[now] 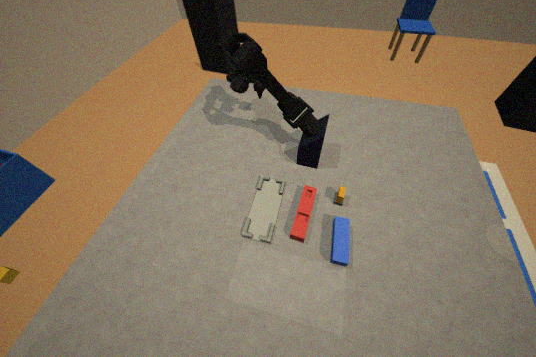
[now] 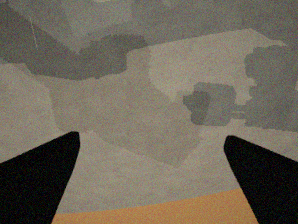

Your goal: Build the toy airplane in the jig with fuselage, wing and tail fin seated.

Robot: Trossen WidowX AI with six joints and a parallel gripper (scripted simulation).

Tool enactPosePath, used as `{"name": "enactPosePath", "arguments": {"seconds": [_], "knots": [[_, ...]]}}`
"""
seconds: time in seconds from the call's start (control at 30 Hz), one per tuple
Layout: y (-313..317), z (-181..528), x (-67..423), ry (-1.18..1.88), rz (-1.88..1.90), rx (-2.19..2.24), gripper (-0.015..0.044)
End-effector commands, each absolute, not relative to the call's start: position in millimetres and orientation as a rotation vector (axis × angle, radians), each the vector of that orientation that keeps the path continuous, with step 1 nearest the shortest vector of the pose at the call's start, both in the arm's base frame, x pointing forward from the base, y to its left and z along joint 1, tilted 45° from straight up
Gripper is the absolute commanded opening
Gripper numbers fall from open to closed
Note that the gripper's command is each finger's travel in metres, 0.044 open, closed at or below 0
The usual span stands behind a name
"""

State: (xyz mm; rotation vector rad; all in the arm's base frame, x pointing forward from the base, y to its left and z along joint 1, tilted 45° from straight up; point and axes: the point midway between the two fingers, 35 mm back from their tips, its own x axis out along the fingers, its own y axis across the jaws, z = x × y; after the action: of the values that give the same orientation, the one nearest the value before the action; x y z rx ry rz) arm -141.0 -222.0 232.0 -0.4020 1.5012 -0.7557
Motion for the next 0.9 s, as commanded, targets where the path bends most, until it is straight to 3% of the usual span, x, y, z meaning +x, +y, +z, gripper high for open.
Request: {"name": "enactPosePath", "arguments": {"seconds": [0.0,0.43,0.87], "knots": [[-212,263,-140,1.448,-0.576,-0.672,0.0440],[-222,258,-130,1.415,-0.560,-0.645,0.0440],[-283,216,-13,1.238,-0.383,-0.376,0.0440]]}}
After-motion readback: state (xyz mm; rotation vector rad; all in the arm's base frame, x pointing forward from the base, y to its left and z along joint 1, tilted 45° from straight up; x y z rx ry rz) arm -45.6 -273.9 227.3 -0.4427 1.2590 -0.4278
